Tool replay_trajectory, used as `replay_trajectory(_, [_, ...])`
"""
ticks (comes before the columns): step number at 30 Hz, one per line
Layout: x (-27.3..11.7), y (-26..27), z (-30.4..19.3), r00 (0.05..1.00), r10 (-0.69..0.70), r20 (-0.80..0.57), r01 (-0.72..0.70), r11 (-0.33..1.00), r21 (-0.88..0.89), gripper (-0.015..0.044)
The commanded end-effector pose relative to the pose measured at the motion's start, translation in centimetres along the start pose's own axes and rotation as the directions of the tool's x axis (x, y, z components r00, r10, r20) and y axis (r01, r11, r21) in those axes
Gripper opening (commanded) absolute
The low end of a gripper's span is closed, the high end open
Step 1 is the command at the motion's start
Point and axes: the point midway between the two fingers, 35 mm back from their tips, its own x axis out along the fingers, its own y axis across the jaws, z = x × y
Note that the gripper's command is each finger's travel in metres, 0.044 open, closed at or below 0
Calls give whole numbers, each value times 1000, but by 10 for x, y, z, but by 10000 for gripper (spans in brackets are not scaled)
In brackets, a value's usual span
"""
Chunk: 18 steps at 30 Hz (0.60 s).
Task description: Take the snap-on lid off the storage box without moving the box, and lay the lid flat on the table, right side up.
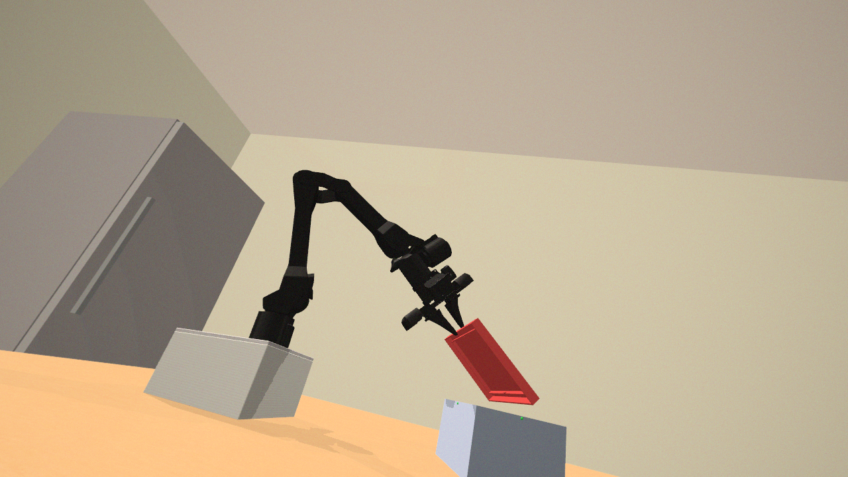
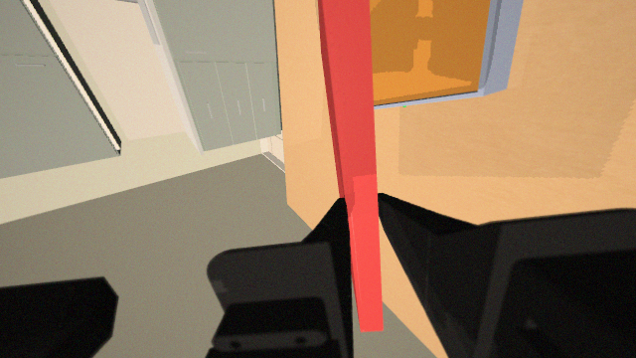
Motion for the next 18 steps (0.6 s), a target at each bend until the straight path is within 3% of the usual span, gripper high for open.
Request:
replay_trajectory(1, [-2, 1, -8, 1000, 8, 4, -8, 1000, 5, 0])
replay_trajectory(18, [-6, -2, -42, 1000, 8, 2, -8, 1000, 7, 0])
